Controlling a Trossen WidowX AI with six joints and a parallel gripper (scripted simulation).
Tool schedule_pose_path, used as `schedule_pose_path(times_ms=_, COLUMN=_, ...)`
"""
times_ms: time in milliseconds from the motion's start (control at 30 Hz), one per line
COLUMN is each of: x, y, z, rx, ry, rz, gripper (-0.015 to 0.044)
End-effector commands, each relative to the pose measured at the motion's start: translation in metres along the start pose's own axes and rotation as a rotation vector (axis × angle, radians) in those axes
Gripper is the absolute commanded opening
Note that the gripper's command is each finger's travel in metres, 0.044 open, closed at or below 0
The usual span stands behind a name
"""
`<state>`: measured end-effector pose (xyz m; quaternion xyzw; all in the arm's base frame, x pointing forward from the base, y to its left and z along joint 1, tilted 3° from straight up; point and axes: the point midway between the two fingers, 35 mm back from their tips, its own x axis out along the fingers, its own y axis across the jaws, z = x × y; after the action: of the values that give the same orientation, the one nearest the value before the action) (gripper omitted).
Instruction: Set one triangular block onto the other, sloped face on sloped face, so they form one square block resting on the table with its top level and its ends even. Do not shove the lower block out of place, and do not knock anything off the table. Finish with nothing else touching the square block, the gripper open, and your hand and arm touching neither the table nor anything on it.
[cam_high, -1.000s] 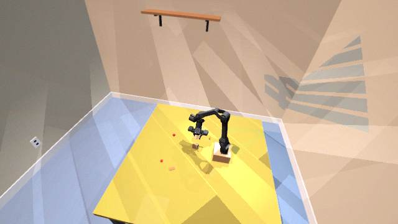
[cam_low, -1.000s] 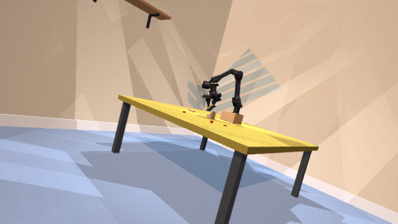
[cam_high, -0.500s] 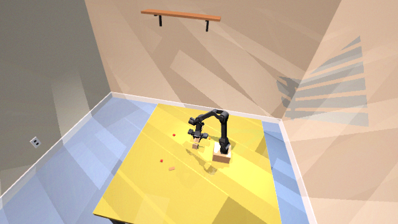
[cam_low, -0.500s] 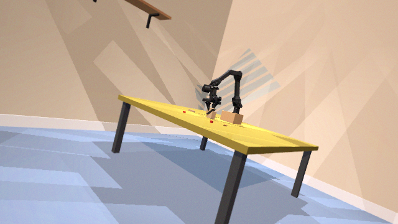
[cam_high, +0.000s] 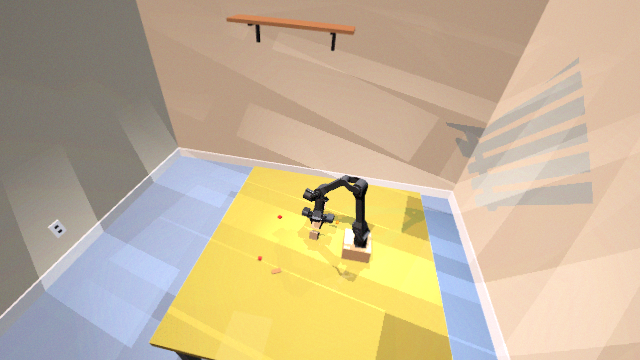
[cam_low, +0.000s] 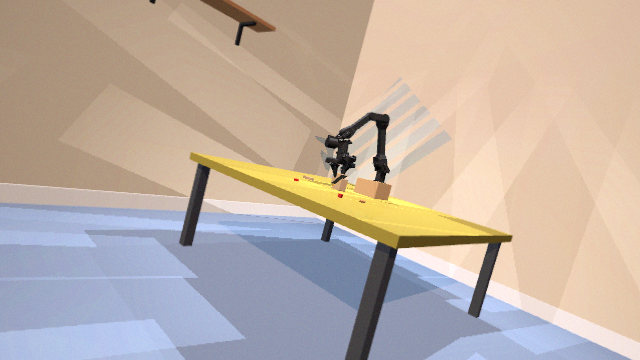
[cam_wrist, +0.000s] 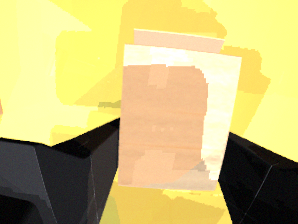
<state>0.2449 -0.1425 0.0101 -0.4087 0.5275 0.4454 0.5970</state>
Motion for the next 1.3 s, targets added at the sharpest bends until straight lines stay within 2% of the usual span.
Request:
schedule_pose_path(times_ms=0, x=0.0, y=-0.001, z=0.001, rx=0.004, ry=-0.005, rz=-0.006, gripper=0.0)
schedule_pose_path(times_ms=1267, x=0.017, y=-0.001, z=0.004, rx=0.005, ry=-0.008, rz=-0.008, gripper=0.0)
